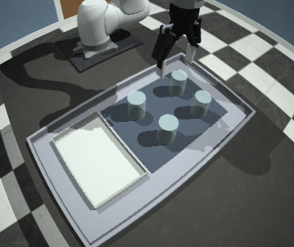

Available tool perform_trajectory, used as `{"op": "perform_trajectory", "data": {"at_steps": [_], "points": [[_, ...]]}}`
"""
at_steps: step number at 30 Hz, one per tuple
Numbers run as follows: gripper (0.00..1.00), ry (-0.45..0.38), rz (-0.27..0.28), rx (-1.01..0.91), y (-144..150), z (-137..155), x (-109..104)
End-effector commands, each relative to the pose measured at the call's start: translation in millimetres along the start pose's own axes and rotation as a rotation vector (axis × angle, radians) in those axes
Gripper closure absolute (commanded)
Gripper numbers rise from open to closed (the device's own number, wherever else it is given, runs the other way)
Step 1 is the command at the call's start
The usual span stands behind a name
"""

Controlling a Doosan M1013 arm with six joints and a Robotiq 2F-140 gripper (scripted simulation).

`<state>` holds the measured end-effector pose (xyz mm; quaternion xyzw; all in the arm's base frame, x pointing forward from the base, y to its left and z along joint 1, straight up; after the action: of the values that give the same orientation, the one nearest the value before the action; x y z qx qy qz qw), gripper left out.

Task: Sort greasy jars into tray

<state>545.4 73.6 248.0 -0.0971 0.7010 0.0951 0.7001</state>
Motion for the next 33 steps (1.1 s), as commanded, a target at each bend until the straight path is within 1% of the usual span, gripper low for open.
{"op": "perform_trajectory", "data": {"at_steps": [1,24,31,33], "points": [[1.0,0.0,0.0,0.0,0,0,0],[1.0,0.0,0.0,0.0,0,0,0],[1.0,0.0,0.0,0.0,0,0,52],[1.0,0.0,0.0,0.0,-15,1,52]]}}
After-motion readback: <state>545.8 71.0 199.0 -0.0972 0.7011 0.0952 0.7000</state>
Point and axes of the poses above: the point where the finger pads meet when closed, its own x axis out along the fingers, its own y axis across the jaws, z = x × y, the point moved 2 cm from there along -x, back along the fingers, and after that the axes turned 8 degrees about -x, right-handed, at the moved point
